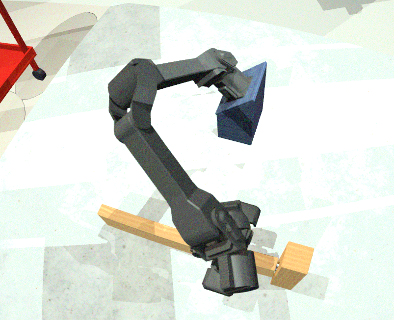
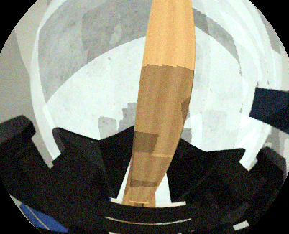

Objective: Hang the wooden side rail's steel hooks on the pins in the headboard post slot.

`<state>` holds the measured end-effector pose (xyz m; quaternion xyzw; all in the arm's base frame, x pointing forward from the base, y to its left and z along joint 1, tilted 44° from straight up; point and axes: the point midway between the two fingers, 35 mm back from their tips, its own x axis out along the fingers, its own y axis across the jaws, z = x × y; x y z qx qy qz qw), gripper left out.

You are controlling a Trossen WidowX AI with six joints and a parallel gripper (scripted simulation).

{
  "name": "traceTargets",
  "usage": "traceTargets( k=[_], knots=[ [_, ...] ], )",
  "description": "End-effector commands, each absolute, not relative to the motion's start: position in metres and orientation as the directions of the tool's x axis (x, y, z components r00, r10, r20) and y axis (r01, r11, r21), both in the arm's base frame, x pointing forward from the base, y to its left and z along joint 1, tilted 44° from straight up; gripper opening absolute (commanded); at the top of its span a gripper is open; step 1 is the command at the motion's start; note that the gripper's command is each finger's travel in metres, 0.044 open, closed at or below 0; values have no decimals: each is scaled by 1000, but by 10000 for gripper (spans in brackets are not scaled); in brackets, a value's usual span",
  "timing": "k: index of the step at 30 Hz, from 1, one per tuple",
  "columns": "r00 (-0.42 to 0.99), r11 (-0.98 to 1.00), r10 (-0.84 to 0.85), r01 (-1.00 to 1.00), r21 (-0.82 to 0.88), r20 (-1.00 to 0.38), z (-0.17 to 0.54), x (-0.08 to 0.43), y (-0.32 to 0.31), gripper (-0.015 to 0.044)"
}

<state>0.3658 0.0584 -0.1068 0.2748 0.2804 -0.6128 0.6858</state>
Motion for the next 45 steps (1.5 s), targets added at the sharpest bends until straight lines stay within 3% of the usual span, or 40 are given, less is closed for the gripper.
traceTargets(
  k=[1, 31, 45],
  knots=[
    [92, 100, -681, 994, 32, -727, -108, 366, 59, 0],
    [92, 100, -681, 994, 32, -726, -111, 366, 56, 0],
    [92, 100, -685, 995, 32, -723, -104, 365, 62, 368]
  ],
)
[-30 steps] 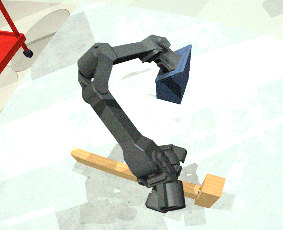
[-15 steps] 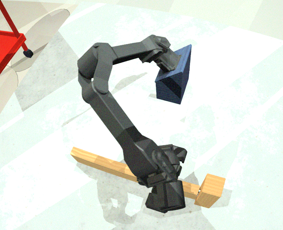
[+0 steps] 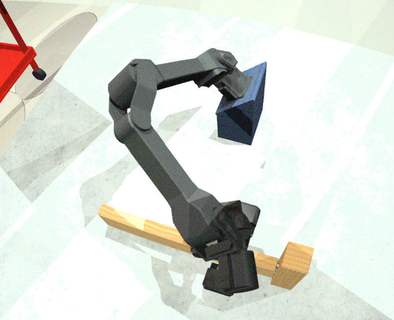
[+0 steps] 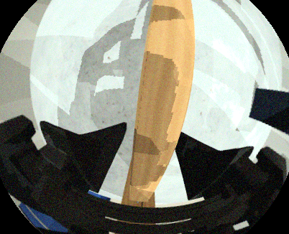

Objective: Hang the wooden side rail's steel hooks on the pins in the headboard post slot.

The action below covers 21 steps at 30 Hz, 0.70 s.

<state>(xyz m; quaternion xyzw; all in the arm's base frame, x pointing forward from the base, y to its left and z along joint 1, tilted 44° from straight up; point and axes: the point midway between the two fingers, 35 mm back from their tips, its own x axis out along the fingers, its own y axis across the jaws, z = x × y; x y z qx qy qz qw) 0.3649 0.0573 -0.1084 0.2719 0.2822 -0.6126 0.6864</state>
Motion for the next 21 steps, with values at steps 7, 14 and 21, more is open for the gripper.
traceTargets(
  k=[7, 14, 21],
  knots=[
    [91, 100, -680, 994, 31, -728, -81, 362, 84, 440],
    [91, 100, -681, 995, 31, -727, -60, 363, 62, 440],
    [93, 92, -677, 995, 41, -730, -61, 365, 64, 440]
  ],
)
